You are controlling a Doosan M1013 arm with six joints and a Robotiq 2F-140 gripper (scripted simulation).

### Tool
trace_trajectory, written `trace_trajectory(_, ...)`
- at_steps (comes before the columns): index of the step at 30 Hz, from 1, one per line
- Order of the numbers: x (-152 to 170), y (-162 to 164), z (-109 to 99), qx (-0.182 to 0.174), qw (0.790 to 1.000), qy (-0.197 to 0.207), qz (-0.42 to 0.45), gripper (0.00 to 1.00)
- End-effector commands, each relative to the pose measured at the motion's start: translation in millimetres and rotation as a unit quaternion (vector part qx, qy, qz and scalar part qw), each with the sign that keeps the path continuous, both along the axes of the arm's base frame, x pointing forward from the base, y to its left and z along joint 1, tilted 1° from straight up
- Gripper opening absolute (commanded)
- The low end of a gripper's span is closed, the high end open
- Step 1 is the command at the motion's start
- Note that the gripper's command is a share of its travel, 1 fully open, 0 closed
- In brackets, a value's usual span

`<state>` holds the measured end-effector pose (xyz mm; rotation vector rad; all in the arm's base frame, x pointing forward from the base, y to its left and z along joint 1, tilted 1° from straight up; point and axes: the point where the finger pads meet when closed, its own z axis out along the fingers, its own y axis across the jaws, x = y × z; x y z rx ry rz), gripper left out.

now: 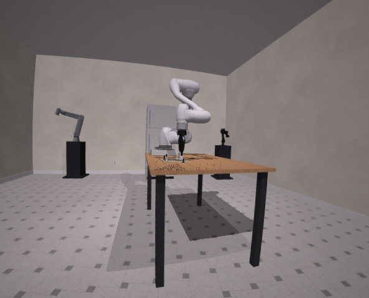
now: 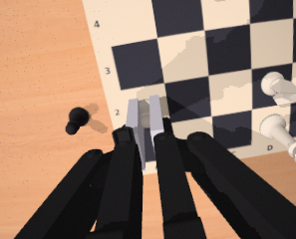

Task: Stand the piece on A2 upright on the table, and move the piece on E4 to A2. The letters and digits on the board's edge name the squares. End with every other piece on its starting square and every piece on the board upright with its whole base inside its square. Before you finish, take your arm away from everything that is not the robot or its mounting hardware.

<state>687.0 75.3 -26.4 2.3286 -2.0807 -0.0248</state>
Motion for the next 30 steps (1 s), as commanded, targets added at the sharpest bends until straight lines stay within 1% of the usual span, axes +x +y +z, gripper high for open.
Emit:
trace_trajectory(1,0.0,0.0,0.1,0.0,1.0,0.0,0.0,0.0)
trace_trajectory(30,-0.1,0.0,-3.5,0.0,1.0,0.0,0.0,0.0)
